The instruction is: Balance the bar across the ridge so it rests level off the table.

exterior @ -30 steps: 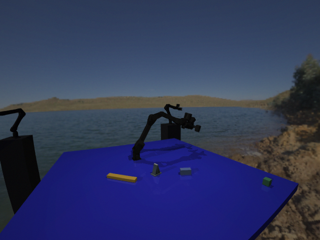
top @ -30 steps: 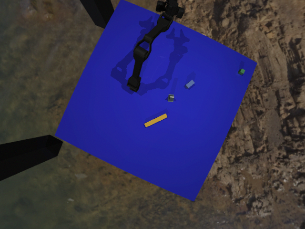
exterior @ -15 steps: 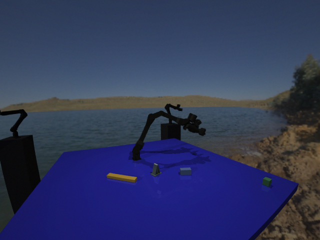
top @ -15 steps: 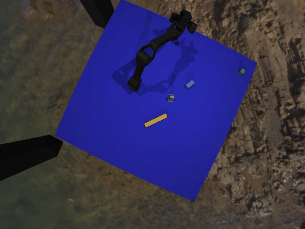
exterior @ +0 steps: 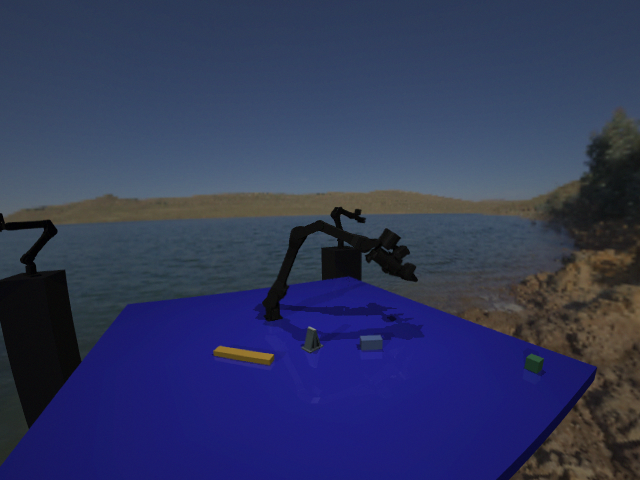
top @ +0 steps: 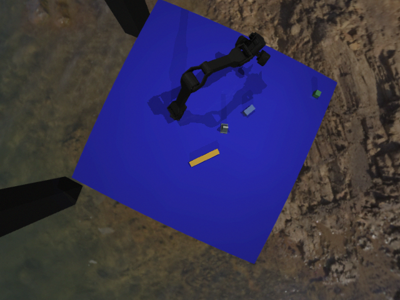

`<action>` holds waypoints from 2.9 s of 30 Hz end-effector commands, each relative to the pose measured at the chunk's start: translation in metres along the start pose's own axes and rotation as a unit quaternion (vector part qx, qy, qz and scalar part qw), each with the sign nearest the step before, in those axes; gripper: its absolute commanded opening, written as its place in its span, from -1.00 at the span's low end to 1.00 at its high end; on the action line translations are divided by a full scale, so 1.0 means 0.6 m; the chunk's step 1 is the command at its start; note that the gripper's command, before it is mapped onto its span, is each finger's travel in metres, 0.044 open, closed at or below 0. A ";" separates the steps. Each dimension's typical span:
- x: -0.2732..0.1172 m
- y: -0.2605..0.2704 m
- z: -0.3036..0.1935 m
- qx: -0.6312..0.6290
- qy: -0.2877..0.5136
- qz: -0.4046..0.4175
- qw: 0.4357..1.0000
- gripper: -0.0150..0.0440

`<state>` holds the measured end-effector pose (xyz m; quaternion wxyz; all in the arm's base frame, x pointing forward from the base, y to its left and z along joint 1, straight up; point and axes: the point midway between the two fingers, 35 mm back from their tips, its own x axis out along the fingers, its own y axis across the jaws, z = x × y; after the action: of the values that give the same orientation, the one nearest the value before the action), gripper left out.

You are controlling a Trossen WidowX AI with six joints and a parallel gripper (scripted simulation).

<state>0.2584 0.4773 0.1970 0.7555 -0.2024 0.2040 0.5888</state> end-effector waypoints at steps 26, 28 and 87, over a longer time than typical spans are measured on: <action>-0.181 -0.285 -0.202 0.021 0.156 -0.139 0.978 0.58; -0.196 -0.299 -0.218 0.024 0.168 -0.146 0.975 0.58; -0.697 -0.322 -0.633 0.176 0.457 -0.128 0.862 0.58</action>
<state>0.3410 -0.0957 0.1228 0.6816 -0.3418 0.5841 0.2782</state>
